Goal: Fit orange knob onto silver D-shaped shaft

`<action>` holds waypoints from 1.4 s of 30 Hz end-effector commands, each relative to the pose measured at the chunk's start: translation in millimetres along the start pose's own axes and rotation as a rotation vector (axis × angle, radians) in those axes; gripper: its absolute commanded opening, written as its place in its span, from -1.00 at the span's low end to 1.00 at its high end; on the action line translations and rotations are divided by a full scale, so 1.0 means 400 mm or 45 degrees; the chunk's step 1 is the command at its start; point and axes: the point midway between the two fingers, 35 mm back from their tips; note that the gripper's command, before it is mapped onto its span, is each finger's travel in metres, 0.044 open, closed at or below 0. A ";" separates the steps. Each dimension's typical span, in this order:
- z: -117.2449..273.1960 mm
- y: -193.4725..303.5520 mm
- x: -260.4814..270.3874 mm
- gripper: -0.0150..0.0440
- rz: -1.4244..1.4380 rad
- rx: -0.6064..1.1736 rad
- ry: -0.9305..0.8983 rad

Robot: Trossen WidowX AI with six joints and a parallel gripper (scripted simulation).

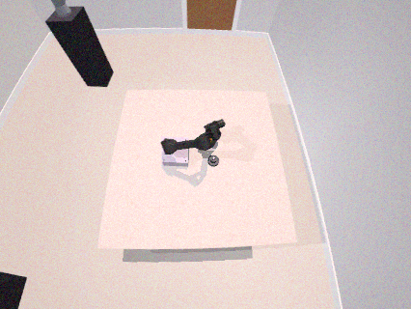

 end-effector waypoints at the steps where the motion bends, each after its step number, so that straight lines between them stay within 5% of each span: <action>1: 0.030 -0.007 0.012 -0.49 -0.002 -0.005 -0.020; 42: 0.333 -0.010 0.027 -0.49 -0.055 0.010 0.015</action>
Point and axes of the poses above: the point midway between the two fingers, 35 mm back from their tips, its own z axis back along the fingers, its own x axis across the jaws, y = z × x, and after that the axes turned 3 degrees about z, right-handed
